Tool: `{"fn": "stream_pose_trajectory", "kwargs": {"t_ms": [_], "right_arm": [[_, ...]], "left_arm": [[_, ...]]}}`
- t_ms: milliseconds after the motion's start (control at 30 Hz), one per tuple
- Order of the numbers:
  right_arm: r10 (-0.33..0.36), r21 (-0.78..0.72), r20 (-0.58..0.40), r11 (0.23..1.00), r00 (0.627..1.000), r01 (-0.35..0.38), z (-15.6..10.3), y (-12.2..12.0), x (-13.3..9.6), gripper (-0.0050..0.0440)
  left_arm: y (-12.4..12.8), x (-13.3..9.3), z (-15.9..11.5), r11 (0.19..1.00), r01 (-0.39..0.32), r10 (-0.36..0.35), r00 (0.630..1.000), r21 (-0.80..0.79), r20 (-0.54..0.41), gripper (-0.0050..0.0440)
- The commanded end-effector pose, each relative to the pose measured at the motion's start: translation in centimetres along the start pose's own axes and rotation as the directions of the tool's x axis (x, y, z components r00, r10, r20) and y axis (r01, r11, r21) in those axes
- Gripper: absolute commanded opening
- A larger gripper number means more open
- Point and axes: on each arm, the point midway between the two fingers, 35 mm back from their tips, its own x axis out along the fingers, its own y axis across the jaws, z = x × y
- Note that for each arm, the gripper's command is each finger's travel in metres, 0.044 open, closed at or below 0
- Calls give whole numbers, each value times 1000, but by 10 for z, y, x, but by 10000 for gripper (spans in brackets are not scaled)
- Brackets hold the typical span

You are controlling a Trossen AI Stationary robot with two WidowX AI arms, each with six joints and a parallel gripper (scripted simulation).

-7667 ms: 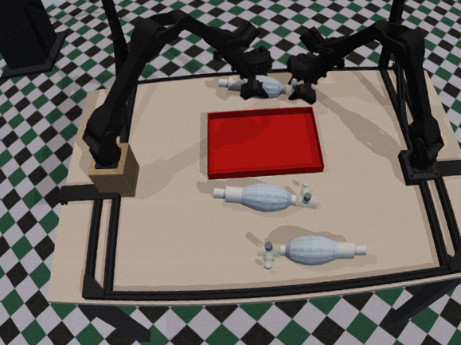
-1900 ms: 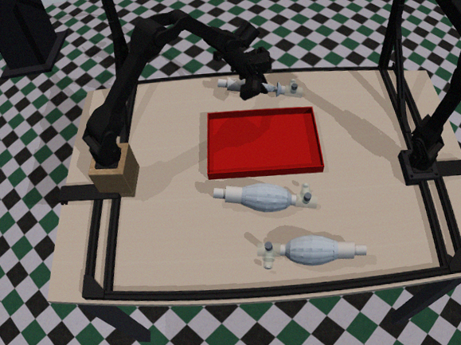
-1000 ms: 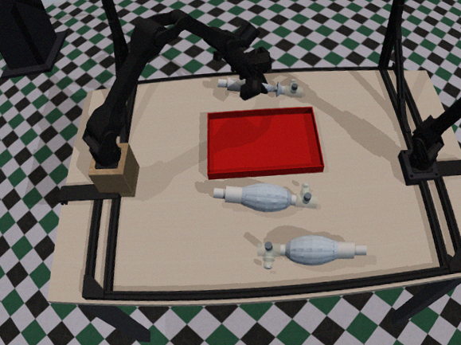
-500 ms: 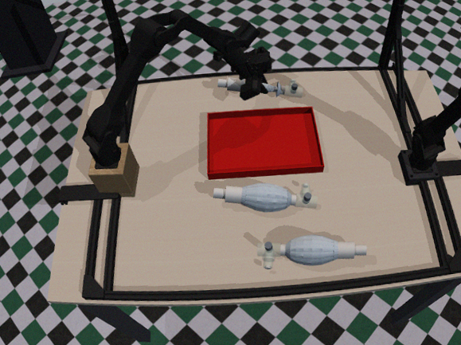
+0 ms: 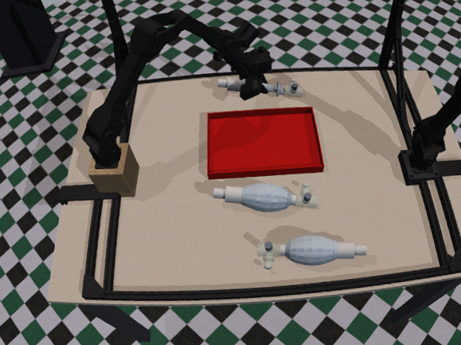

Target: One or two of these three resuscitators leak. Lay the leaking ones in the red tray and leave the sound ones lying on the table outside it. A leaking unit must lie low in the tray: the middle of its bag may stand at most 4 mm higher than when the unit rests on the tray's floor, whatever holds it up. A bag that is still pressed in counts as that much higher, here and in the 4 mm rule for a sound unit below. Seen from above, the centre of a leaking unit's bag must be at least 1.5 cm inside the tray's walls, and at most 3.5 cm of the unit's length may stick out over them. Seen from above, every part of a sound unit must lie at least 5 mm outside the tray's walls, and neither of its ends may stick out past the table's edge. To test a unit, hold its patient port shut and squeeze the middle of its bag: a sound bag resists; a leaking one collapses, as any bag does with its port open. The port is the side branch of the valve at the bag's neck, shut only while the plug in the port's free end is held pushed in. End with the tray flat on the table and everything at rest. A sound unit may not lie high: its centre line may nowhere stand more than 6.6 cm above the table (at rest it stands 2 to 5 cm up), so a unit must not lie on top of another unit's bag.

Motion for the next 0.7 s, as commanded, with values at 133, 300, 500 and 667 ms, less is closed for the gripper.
{"fn": "stream_pose_trajectory", "kwargs": {"t_ms": [133,300,500,667], "right_arm": [[2,1,0,1000,1000,-2,0,1,0,0],[2,1,0,1000,1000,-2,0,1,0,0],[2,1,0,1000,1000,-2,0,1,0,0],[2,1,0,1000,1000,-2,0,1,0,0]], "left_arm": [[16,-2,-57,999,-51,48,990,-18,-136,440],[40,-21,-137,984,-176,150,920,-40,-362,440],[65,-56,-210,951,-310,250,791,-13,-558,440],[65,-56,-210,951,-310,250,791,-13,-558,440]]}}
